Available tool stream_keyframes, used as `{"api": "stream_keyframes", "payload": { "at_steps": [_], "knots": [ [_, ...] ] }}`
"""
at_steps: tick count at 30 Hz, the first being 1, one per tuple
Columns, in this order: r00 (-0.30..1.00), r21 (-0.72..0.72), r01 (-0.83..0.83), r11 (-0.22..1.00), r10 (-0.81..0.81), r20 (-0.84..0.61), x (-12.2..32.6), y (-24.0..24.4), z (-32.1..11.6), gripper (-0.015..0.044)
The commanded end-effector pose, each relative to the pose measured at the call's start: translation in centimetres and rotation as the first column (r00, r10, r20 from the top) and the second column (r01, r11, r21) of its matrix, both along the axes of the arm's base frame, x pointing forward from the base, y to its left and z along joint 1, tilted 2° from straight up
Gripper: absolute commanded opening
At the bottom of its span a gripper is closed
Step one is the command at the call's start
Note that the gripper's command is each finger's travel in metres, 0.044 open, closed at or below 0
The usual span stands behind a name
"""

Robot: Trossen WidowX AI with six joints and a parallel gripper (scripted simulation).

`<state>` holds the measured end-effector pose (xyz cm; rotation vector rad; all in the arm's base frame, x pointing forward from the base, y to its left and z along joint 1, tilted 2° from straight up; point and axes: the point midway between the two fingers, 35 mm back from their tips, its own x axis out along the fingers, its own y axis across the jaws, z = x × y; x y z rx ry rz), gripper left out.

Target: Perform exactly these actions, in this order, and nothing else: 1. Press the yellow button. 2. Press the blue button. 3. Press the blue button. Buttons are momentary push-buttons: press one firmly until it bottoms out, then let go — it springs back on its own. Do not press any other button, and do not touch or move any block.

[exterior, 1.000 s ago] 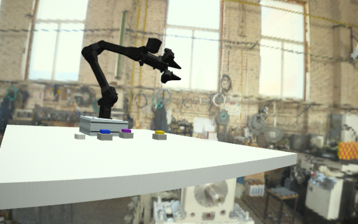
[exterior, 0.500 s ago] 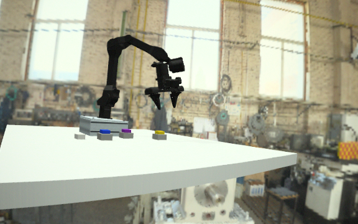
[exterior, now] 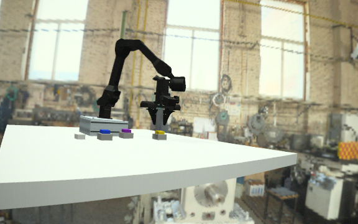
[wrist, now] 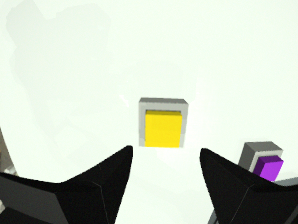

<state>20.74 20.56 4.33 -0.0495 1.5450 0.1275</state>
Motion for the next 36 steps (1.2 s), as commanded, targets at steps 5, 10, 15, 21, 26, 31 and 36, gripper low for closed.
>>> {"api": "stream_keyframes", "payload": {
  "at_steps": [5, 10, 15, 21, 26, 31, 36],
  "knots": [
    [1.0, 0.005, -0.002, 1.0, 0.002, 0.012, 0.2, 0.1, -0.3, 0.002],
    [1.0, 0.005, -0.002, 1.0, 0.002, 0.012, 0.2, 0.1, -0.3, 0.002],
    [1.0, 0.005, -0.002, 1.0, 0.002, 0.012, 0.2, 0.1, -0.7, 0.002],
    [1.0, 0.005, -0.002, 1.0, 0.002, 0.012, 0.3, 0.2, -1.7, 0.002],
    [1.0, 0.005, -0.002, 1.0, 0.002, 0.012, 0.3, 0.2, -2.5, 0.002],
    [1.0, 0.004, -0.002, 1.0, 0.002, 0.012, 0.3, 0.3, -3.3, 0.002],
    [1.0, 0.004, -0.002, 1.0, 0.002, 0.012, 0.3, 0.3, -3.7, 0.002]
  ]
}}
